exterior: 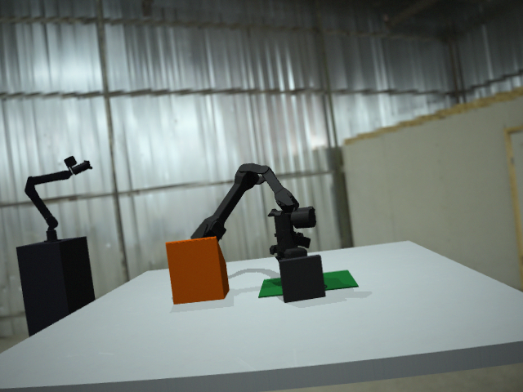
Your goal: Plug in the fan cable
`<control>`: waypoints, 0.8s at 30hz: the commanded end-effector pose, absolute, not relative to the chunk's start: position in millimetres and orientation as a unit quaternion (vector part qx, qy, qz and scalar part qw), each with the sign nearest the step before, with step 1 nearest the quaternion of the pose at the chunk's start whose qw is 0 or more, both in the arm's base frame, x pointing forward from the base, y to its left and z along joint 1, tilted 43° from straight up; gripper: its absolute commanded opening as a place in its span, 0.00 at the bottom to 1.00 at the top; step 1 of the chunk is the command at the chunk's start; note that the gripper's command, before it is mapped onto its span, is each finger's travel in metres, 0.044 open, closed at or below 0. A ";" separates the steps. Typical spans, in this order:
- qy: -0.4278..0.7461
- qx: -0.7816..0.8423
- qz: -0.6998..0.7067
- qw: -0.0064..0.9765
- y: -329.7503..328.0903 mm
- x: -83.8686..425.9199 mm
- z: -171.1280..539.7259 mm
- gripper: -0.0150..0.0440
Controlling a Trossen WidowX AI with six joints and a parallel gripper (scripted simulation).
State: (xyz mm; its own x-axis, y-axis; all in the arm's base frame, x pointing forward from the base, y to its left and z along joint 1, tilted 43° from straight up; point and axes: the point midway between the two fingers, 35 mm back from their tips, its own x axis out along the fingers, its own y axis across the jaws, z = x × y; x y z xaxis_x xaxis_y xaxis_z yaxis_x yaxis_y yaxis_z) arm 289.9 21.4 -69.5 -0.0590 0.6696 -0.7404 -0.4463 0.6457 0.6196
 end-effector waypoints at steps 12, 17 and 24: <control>0.601 0.096 0.410 0.680 28.1 289.5 -76.4 0.25; 0.601 0.096 0.410 0.680 30.4 289.3 -78.8 0.25; 0.601 0.096 0.410 0.680 33.3 289.0 -81.9 0.25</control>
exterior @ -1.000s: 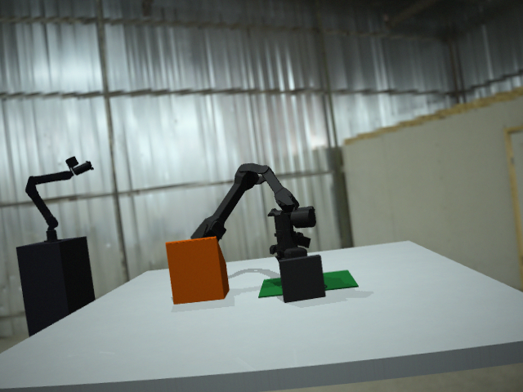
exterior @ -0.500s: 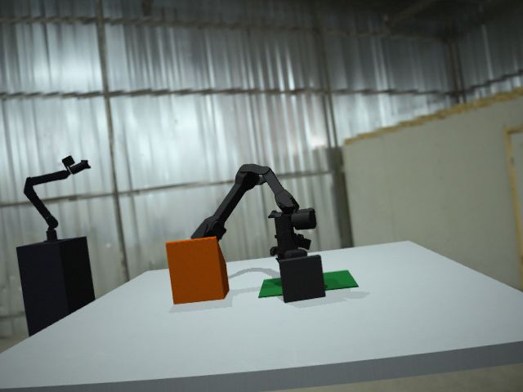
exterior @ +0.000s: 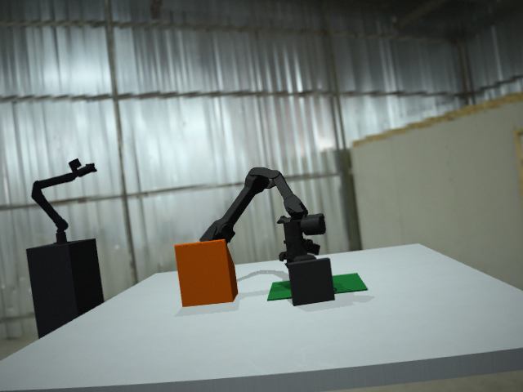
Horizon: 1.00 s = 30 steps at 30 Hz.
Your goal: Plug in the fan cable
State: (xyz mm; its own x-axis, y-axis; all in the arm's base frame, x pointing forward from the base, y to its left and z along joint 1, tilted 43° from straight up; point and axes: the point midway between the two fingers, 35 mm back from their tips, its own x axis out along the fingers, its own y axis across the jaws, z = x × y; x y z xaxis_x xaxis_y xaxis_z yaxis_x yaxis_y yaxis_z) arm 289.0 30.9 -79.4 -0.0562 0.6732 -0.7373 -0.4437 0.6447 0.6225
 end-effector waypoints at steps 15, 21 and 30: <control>0.600 0.095 0.410 0.680 22.9 290.6 -71.4 0.69; 0.601 0.095 0.409 0.680 -6.2 292.3 -39.5 0.69; 0.603 0.096 0.409 0.678 5.5 218.5 -16.9 0.69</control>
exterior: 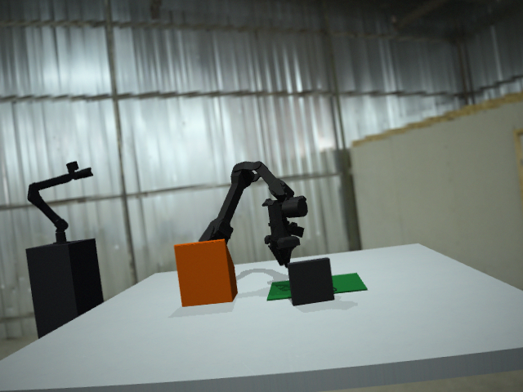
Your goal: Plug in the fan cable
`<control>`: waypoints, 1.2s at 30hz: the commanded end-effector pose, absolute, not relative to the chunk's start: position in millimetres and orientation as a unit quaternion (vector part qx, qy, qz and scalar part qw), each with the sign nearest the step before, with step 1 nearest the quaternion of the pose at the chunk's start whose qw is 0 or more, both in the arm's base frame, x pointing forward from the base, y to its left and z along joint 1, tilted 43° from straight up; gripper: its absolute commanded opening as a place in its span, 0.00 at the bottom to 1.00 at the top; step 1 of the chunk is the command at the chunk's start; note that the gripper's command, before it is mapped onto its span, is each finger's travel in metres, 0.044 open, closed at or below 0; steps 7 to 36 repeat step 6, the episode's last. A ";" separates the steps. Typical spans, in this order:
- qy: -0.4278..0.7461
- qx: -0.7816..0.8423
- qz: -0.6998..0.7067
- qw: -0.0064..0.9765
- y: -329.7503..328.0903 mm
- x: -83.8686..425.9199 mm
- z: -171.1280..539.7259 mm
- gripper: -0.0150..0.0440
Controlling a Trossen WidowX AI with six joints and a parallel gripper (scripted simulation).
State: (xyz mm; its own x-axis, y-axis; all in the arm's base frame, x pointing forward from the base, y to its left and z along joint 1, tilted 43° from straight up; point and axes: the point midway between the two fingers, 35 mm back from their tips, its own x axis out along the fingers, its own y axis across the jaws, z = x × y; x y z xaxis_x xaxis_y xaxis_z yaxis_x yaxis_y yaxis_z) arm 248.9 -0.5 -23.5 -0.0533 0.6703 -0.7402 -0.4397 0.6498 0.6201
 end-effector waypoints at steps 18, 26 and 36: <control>0.604 0.097 0.409 0.677 16.2 177.4 -10.8 0.69; 0.604 0.097 0.409 0.677 16.2 177.4 -10.8 0.69; 0.604 0.097 0.409 0.677 16.2 177.4 -10.8 0.69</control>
